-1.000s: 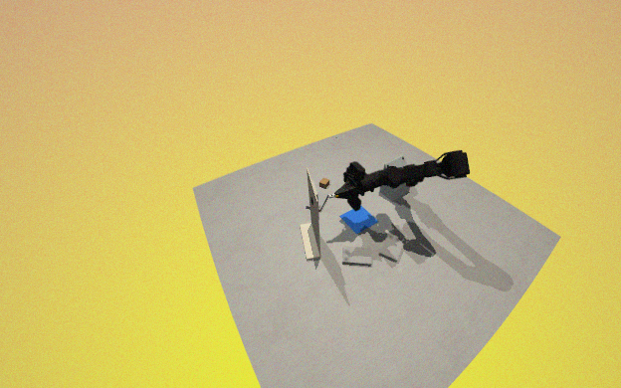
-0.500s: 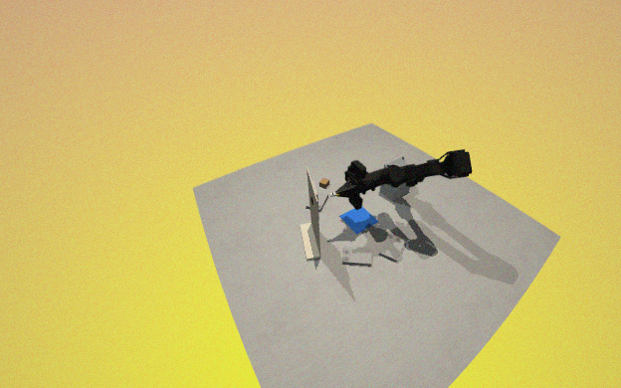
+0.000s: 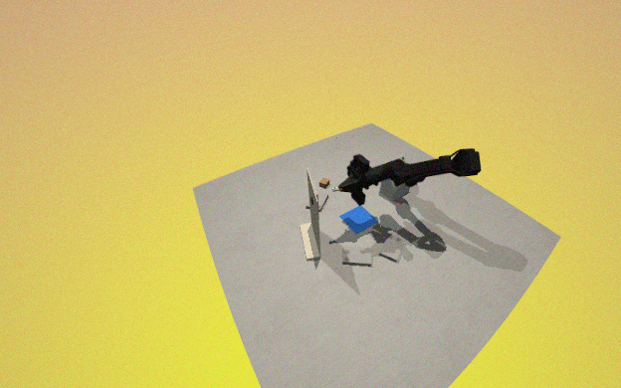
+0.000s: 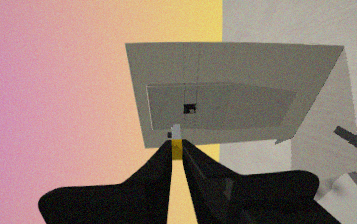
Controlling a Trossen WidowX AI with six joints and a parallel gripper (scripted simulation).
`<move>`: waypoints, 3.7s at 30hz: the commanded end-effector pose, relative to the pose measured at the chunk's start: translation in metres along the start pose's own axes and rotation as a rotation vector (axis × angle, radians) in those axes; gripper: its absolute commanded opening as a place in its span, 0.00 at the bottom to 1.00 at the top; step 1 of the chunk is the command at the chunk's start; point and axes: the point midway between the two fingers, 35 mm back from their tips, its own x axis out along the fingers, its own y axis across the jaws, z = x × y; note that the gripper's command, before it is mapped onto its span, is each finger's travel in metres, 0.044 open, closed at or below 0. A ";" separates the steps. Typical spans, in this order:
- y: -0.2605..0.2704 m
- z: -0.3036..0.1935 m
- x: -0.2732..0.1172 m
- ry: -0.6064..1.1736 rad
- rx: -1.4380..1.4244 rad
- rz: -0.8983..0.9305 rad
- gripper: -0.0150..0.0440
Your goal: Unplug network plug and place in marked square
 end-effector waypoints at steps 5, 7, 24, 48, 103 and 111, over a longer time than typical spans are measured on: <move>0.018 -0.008 -0.004 0.014 -0.010 0.005 0.25; 0.021 -0.009 -0.006 0.014 -0.010 0.005 0.25; 0.002 0.007 -0.012 -0.036 -0.079 -0.158 0.25; -0.096 0.042 -0.058 0.007 -0.177 -0.718 0.25; -0.163 0.036 -0.098 0.172 -0.112 -0.961 0.25; -0.169 0.036 -0.098 0.172 -0.112 -0.961 0.25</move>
